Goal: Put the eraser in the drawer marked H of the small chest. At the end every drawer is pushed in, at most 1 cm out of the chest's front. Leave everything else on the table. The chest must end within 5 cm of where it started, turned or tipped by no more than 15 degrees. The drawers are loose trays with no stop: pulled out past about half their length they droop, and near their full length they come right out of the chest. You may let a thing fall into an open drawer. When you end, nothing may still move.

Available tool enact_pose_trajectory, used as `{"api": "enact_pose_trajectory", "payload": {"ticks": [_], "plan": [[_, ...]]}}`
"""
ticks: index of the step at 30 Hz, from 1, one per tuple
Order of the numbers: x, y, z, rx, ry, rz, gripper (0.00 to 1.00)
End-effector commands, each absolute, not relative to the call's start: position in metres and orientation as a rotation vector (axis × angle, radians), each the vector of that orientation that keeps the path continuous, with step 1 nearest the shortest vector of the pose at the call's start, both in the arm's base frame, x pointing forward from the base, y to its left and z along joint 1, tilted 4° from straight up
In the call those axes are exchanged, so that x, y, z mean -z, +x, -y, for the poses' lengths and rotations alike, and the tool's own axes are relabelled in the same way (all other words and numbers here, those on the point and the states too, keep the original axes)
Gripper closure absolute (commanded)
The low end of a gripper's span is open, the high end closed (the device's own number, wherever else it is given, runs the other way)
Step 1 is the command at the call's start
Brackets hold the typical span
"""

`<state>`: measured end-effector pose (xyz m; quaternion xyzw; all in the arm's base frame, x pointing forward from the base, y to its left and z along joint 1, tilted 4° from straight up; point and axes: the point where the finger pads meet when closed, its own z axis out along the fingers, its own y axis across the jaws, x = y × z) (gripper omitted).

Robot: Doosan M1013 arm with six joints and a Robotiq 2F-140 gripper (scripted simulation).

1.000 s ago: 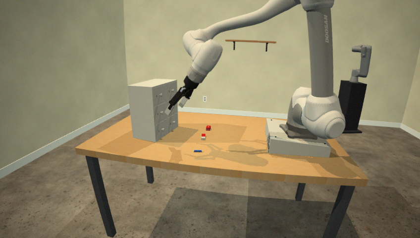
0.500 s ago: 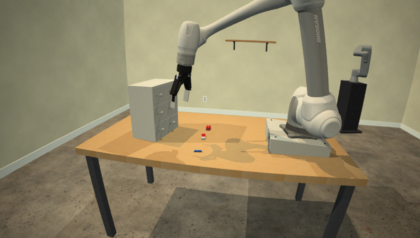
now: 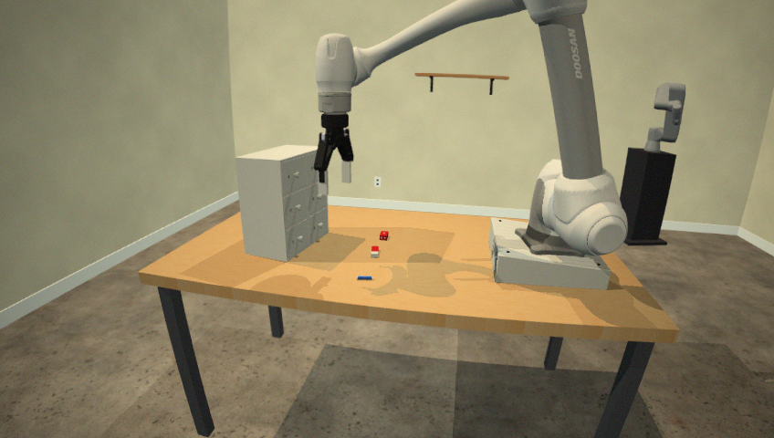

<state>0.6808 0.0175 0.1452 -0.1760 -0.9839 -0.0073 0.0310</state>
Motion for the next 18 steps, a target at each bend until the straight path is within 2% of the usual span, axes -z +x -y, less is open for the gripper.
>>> {"api": "enact_pose_trajectory", "payload": {"ticks": [1, 14, 18], "plan": [[-0.146, 0.680, -0.018, 0.024, -0.541, 3.026, 0.00], [-0.146, 0.679, -0.017, 0.025, -0.541, 3.025, 0.00], [-0.165, 0.633, 0.004, 0.025, -0.541, 3.025, 0.00]]}}
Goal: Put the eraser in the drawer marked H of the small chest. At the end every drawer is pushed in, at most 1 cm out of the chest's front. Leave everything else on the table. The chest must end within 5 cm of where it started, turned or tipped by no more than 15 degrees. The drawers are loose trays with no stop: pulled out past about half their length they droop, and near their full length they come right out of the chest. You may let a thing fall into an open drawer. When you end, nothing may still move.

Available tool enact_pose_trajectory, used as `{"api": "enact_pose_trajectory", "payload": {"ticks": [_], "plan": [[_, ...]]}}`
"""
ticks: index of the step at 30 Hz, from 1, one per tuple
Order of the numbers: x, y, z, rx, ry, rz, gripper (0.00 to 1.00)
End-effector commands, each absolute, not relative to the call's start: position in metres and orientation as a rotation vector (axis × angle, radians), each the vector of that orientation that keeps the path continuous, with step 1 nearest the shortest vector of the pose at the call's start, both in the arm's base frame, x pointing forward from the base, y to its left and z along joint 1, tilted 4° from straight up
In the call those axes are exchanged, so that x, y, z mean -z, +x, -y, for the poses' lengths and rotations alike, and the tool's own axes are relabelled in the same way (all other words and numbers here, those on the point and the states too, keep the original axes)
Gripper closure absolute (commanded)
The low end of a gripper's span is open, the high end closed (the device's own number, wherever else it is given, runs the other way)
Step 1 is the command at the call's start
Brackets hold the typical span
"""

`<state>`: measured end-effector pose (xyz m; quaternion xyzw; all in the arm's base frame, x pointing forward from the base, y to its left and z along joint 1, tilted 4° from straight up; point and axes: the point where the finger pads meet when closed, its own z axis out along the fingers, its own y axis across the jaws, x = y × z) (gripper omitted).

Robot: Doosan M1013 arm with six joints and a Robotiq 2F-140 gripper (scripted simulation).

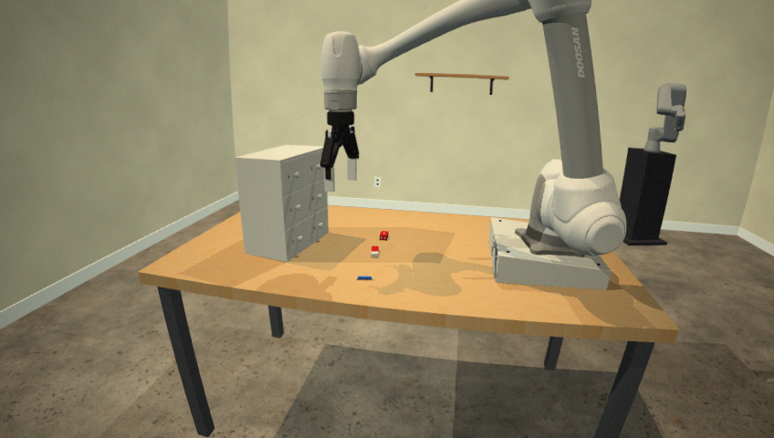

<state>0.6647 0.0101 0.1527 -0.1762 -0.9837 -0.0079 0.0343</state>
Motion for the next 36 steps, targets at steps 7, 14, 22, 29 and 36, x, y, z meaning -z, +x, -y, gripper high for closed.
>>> {"api": "enact_pose_trajectory", "payload": {"ticks": [7, 14, 22, 29, 36], "plan": [[-0.175, 0.602, 0.016, 0.025, -0.541, 3.025, 0.00], [-0.174, 0.603, 0.017, 0.019, -0.545, 3.044, 0.00], [-0.166, 0.610, 0.019, -0.005, -0.560, 3.131, 0.00], [-0.147, 0.625, 0.025, -0.071, -0.598, 3.338, 0.00], [-0.123, 0.645, 0.033, -0.171, -0.648, 3.602, 0.00]]}}
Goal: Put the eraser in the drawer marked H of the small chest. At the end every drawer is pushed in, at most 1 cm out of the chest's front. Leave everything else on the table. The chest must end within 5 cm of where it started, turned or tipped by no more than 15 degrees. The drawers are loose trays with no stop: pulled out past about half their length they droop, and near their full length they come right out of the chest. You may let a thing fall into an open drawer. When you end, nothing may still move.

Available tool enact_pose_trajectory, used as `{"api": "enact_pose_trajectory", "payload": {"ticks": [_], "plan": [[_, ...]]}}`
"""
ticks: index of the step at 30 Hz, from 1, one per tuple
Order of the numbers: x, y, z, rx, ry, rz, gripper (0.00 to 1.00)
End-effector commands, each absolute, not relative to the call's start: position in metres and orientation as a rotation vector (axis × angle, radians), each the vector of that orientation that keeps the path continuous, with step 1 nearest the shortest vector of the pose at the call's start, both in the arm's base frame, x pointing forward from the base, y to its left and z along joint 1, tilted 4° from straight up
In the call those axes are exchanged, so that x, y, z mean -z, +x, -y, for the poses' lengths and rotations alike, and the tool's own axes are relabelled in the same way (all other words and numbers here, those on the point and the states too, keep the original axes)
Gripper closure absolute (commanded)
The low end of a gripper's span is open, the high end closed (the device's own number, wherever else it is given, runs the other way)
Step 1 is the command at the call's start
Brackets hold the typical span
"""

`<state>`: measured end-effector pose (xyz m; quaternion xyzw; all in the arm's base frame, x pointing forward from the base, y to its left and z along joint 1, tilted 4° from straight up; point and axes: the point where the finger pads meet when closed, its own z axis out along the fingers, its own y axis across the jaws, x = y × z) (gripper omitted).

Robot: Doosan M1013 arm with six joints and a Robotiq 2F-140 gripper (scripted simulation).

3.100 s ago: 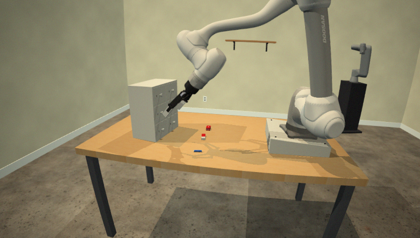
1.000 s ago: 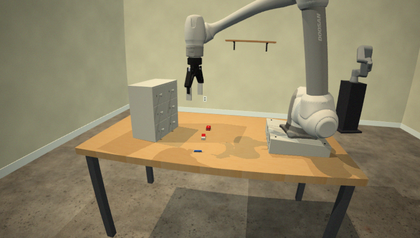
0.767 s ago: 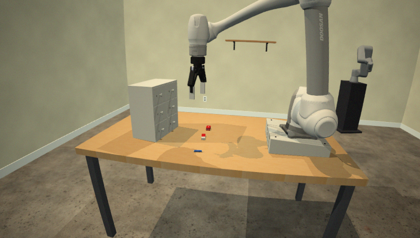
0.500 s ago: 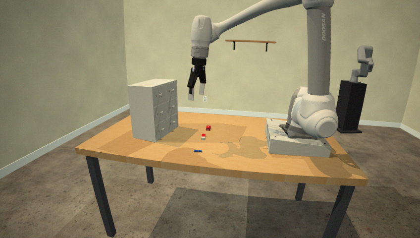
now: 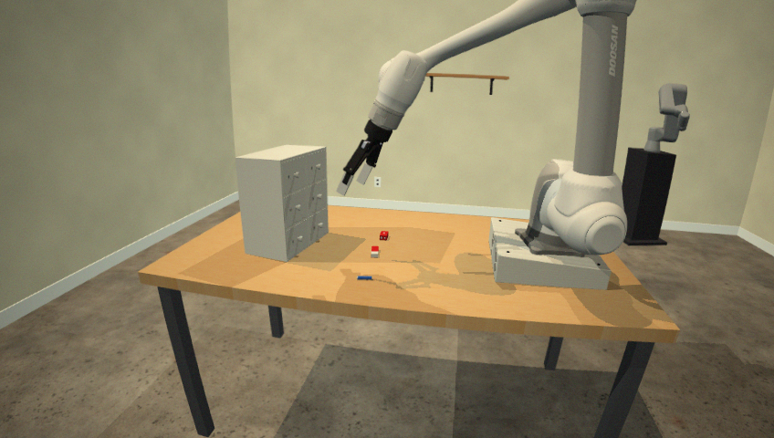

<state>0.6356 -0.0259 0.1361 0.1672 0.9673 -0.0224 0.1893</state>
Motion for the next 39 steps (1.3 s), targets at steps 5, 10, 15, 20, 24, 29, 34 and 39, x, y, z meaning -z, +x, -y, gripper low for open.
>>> {"api": "enact_pose_trajectory", "payload": {"ticks": [5, 10, 15, 20, 24, 29, 34, 39], "plan": [[-0.117, 0.650, 0.035, 0.136, 0.452, -2.511, 0.00], [-0.111, 0.656, 0.037, 0.150, 0.439, -2.438, 0.00], [-0.106, 0.659, 0.038, 0.162, 0.430, -2.383, 0.00], [-0.103, 0.662, 0.038, 0.164, 0.422, -2.351, 0.00], [-0.099, 0.666, 0.040, 0.172, 0.414, -2.303, 0.00], [-0.091, 0.671, 0.043, 0.189, 0.401, -2.223, 0.00], [-0.081, 0.680, 0.045, 0.193, 0.382, -2.152, 0.00], [-0.076, 0.684, 0.047, 0.198, 0.377, -2.141, 0.00]]}}
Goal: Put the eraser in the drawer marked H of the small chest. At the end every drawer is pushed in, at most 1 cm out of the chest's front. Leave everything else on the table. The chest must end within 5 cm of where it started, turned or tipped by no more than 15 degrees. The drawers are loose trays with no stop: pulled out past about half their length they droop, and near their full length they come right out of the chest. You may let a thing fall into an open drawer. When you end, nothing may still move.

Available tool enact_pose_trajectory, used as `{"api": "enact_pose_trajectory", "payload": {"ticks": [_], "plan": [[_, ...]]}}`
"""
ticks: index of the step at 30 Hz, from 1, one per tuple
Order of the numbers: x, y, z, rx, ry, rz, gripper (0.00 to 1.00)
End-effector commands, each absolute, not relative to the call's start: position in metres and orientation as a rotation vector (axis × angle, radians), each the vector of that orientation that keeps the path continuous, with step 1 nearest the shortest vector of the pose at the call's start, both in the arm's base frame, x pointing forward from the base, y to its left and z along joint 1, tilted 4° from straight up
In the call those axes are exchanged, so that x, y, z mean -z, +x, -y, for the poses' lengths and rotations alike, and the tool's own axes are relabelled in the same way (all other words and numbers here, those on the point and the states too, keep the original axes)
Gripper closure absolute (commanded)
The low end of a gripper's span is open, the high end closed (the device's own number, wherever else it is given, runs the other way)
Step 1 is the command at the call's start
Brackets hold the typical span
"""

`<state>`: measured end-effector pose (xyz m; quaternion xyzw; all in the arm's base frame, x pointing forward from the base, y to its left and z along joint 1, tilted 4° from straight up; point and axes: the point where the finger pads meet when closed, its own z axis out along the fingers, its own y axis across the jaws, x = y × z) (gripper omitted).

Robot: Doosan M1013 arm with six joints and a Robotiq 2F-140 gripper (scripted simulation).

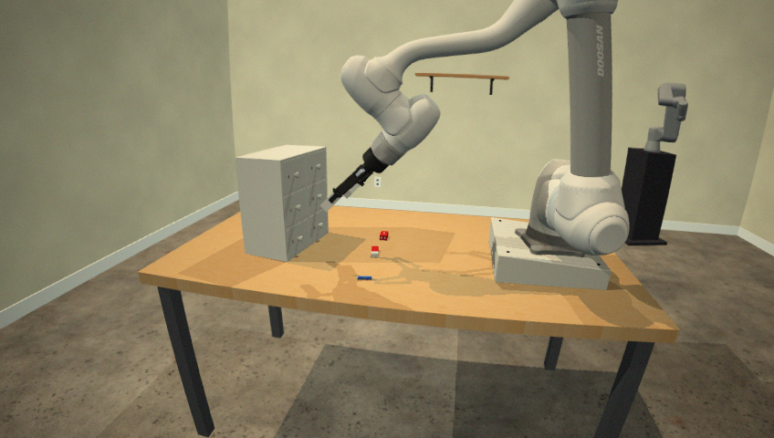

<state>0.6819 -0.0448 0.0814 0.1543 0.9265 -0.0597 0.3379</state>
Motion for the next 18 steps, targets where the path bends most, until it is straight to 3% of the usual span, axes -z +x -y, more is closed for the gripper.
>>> {"api": "enact_pose_trajectory", "payload": {"ticks": [1, 16, 17, 18], "plan": [[-0.0747, 0.6856, 0.0472, 0.201, 0.377, -2.136, 0.00], [-0.0686, 0.6907, 0.0488, 0.225, 0.354, -1.966, 0.00], [-0.0686, 0.6907, 0.0488, 0.225, 0.354, -1.966, 0.80], [-0.0686, 0.6907, 0.0488, 0.225, 0.354, -1.966, 0.80]]}}
